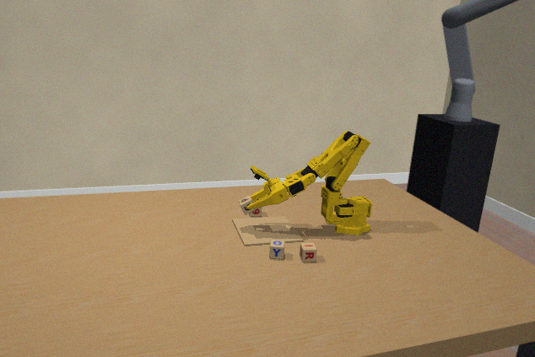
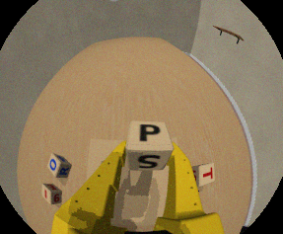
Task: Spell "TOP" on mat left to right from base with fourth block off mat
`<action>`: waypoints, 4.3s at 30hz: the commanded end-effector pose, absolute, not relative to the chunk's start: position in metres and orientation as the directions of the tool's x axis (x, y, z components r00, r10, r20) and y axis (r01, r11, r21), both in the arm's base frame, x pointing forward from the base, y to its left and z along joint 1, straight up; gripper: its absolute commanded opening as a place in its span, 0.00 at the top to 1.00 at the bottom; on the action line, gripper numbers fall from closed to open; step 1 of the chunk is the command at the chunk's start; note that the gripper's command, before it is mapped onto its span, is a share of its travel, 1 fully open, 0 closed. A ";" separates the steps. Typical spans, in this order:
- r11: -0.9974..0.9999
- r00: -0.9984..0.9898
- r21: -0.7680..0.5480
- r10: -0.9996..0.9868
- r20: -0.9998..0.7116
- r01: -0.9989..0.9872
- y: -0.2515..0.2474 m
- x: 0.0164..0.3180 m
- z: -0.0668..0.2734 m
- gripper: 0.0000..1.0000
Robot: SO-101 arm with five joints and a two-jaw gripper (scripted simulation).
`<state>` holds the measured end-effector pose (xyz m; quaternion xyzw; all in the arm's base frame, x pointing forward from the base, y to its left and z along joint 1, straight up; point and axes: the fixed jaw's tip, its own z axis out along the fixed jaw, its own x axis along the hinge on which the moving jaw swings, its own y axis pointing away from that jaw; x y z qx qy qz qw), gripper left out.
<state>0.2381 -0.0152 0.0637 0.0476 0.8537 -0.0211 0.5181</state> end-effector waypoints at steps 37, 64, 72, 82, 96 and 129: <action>0.999 -0.287 0.011 0.020 -0.958 0.032 0.001 0.248 0.084 1.00; 0.999 -0.287 0.011 0.020 -0.958 0.032 0.001 0.249 0.078 1.00; 0.999 -0.287 0.011 0.020 -0.958 0.032 0.001 0.249 0.076 1.00; 0.999 -0.287 0.011 0.020 -0.958 0.032 0.001 0.249 0.071 1.00; 0.999 -0.287 0.011 0.020 -0.958 0.032 0.001 0.249 0.065 1.00; 0.999 -0.287 0.011 0.020 -0.958 0.032 0.001 0.250 0.052 1.00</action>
